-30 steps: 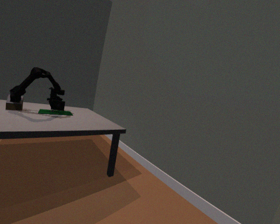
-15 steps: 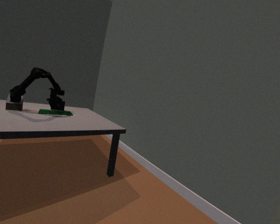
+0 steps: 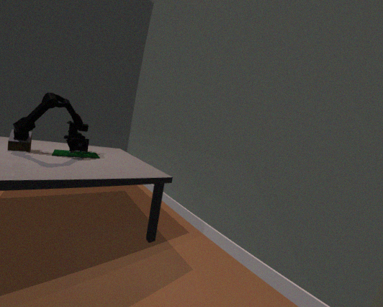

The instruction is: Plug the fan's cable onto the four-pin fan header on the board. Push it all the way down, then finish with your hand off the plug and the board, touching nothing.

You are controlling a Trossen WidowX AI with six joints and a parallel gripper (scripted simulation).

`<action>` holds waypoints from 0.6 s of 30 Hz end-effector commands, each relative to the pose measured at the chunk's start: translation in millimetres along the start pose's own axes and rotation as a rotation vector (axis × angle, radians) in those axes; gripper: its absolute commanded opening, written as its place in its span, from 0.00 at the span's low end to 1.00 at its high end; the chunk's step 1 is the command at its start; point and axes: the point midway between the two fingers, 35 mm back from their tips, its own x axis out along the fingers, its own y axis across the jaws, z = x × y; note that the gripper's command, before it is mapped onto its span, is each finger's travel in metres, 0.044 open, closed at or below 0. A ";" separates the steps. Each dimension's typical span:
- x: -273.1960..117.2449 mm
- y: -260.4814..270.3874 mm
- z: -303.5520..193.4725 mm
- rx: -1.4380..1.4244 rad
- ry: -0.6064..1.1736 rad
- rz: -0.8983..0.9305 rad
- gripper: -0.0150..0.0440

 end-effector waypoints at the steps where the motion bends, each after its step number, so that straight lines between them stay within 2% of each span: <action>1: 2.6 -0.4 0.2 -0.005 -0.001 -0.004 0.25; 16: 13.4 -0.5 0.1 -0.005 -0.001 -0.005 0.25; 18: 10.2 0.6 0.0 -0.003 -0.002 -0.002 0.34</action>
